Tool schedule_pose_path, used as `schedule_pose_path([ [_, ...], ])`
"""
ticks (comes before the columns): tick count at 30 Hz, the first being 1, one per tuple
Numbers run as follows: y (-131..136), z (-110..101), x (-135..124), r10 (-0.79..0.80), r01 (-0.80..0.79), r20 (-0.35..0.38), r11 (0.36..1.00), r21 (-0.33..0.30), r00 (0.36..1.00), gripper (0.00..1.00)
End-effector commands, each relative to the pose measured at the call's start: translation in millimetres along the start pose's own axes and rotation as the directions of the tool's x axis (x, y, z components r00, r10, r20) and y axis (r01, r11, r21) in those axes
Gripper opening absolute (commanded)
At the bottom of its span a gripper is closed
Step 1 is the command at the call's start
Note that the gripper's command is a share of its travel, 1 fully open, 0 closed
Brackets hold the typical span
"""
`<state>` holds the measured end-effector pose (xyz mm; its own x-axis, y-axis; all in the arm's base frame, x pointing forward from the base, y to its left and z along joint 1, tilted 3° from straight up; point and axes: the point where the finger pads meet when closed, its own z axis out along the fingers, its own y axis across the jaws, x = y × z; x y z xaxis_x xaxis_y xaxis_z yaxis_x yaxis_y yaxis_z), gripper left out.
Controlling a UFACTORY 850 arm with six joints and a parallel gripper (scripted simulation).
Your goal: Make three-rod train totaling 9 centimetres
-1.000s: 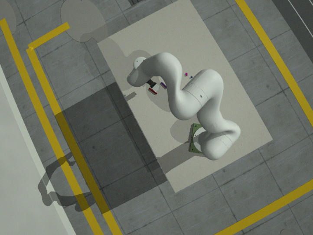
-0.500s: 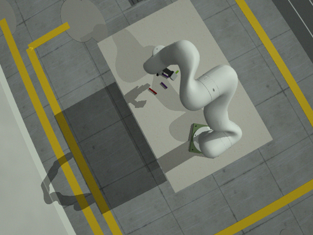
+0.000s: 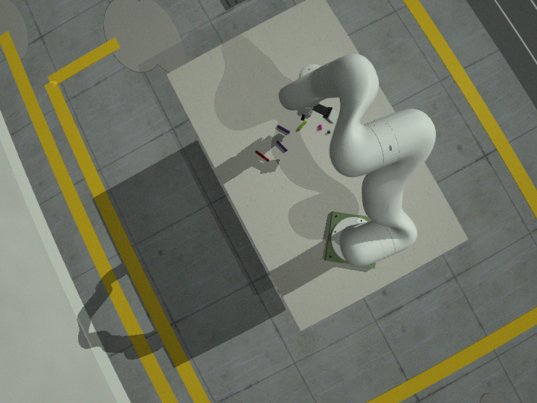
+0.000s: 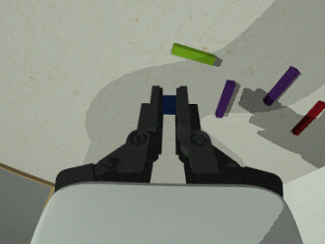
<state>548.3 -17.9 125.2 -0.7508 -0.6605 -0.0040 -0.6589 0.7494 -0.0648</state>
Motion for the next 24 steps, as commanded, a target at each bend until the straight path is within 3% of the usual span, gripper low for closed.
schedule_pose_path([
  [1,-21.6,-0.8,25.2,-0.050,0.050,0.012,0.999,-0.012,0.999,0.04],
  [7,-43.4,-0.6,59.0,-0.104,0.105,0.013,0.994,-0.009,0.994,0.04],
  [24,-44.0,0.5,60.1,-0.106,0.106,0.013,0.994,-0.009,0.994,0.04],
])
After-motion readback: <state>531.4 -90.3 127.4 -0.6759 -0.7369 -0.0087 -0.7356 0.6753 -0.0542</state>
